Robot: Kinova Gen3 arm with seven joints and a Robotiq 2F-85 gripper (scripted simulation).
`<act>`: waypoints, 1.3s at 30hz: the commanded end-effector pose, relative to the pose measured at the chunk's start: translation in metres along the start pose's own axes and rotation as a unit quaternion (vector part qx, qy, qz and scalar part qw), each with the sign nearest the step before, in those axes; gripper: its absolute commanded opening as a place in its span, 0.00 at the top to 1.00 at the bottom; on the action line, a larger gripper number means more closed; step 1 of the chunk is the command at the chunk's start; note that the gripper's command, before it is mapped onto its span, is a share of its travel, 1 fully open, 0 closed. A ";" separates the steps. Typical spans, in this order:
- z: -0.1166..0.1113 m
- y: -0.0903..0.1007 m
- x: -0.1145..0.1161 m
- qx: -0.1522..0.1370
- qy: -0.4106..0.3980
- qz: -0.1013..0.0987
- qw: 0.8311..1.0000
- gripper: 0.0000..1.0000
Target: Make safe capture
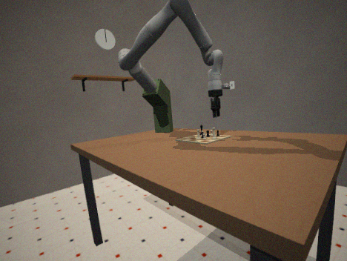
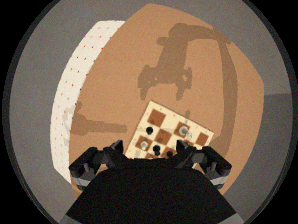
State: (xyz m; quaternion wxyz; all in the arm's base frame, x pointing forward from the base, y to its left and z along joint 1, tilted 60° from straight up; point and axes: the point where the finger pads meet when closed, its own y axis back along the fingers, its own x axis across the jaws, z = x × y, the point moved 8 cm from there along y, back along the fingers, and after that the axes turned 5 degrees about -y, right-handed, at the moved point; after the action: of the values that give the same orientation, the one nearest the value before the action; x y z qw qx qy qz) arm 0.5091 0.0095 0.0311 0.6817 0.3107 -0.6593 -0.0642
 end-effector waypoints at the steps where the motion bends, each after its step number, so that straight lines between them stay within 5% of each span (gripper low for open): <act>1: 0.000 0.001 -0.002 0.004 -0.019 -0.001 1.000 0.00; 21: -0.002 0.001 -0.001 0.007 -0.051 0.000 0.999 0.00; 22: -0.002 0.001 -0.001 0.007 -0.051 0.000 0.999 0.66; 39: -0.002 0.001 -0.001 0.007 -0.051 0.000 0.999 0.66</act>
State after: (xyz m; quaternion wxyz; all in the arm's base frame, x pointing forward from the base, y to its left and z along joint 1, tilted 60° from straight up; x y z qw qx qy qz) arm 0.5105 0.0111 0.0316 0.6459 0.3106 -0.6933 -0.0760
